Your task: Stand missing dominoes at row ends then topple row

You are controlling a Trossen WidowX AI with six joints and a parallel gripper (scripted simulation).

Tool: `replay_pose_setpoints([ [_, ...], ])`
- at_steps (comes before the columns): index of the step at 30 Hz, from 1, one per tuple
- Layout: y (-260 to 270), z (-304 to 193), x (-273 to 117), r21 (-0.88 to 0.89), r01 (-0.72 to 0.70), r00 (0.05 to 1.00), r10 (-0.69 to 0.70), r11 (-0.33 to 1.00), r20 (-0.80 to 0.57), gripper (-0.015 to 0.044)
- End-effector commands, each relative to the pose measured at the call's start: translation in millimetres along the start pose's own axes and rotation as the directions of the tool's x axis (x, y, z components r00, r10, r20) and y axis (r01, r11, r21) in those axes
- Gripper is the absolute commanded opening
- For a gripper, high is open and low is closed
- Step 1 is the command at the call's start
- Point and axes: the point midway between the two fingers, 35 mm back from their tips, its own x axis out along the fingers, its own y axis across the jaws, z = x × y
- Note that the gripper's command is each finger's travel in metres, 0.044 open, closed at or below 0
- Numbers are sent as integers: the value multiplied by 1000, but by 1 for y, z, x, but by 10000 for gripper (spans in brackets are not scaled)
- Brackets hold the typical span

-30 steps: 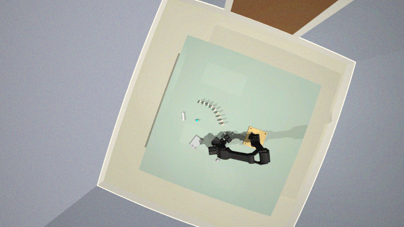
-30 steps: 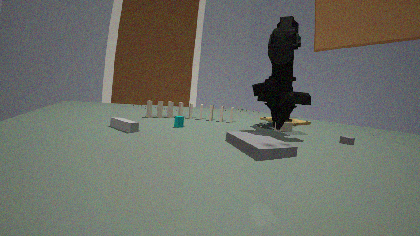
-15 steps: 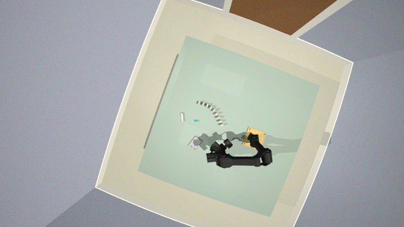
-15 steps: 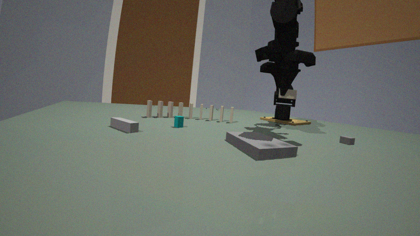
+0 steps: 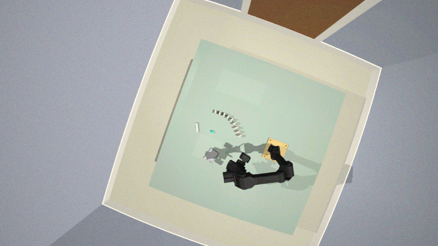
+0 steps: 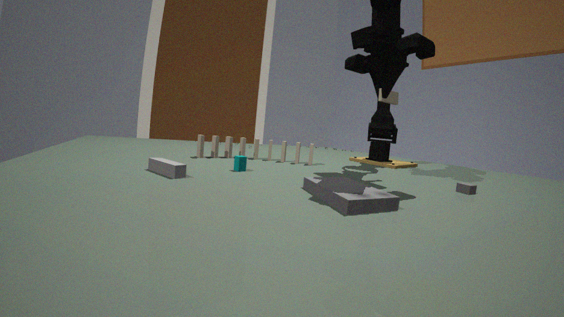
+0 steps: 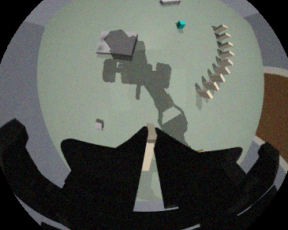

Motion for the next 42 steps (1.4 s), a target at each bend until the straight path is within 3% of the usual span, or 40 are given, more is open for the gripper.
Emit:
replay_pose_setpoints([
  [1,9,4,-1,-433,1,1000,-2,901,-1,21],
  [7,20,7,-1,-869,0,1000,-1,495,-1,21],
  [12,28,10,-1,-996,-1,1000,0,87,-1,21],
  [32,29,10,0,-998,-1,1000,3,68,-1,21],
  [42,44,27,19,-986,-18,981,194,164,14,21],
])
